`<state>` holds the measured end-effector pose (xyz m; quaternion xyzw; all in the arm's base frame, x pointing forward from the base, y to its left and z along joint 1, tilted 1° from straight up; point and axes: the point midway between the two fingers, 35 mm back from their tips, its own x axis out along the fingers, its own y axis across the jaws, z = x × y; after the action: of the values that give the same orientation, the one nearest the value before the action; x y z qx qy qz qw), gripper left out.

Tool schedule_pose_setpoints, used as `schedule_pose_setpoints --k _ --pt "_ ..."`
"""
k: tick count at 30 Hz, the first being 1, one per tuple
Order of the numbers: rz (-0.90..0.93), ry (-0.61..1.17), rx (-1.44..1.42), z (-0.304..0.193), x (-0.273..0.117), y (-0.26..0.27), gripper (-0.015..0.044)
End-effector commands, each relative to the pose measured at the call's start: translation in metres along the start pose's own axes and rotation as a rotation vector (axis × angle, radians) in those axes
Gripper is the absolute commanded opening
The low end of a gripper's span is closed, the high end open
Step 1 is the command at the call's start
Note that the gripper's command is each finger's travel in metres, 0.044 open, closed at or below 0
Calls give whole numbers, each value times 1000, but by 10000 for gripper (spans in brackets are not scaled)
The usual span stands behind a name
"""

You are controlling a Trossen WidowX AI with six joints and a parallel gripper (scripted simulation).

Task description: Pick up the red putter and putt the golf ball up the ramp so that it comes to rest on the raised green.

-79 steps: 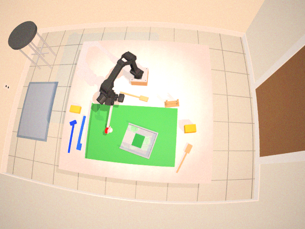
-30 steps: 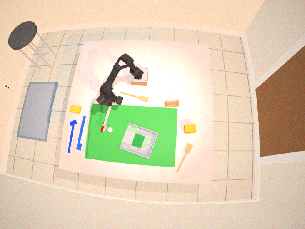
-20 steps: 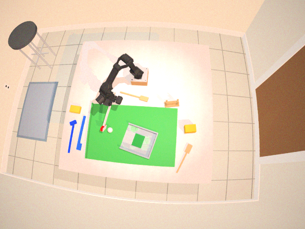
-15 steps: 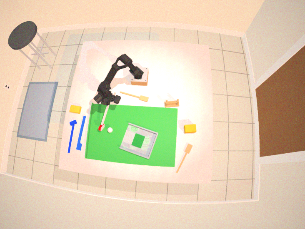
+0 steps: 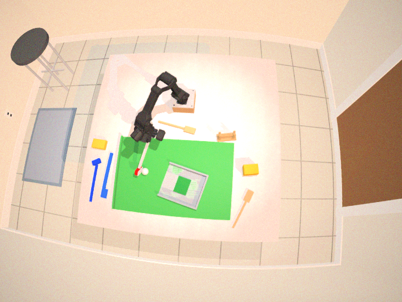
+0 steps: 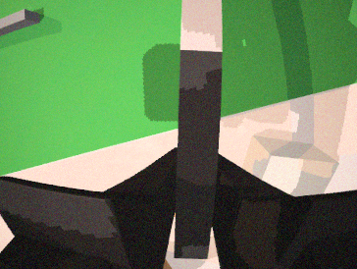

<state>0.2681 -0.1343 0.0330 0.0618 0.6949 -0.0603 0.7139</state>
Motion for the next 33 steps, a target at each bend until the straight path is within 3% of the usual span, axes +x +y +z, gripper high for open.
schedule_pose_setpoints --k 1,4,10,21,33 --pt "3 -7 -12 -2 -2 54 0" --pt "6 -8 -14 -8 -1 84 0" --pt "6 -8 -14 -8 -4 86 0" --pt "6 -8 -14 -8 -61 85 0" --pt "7 -3 -19 -8 -53 85 0"
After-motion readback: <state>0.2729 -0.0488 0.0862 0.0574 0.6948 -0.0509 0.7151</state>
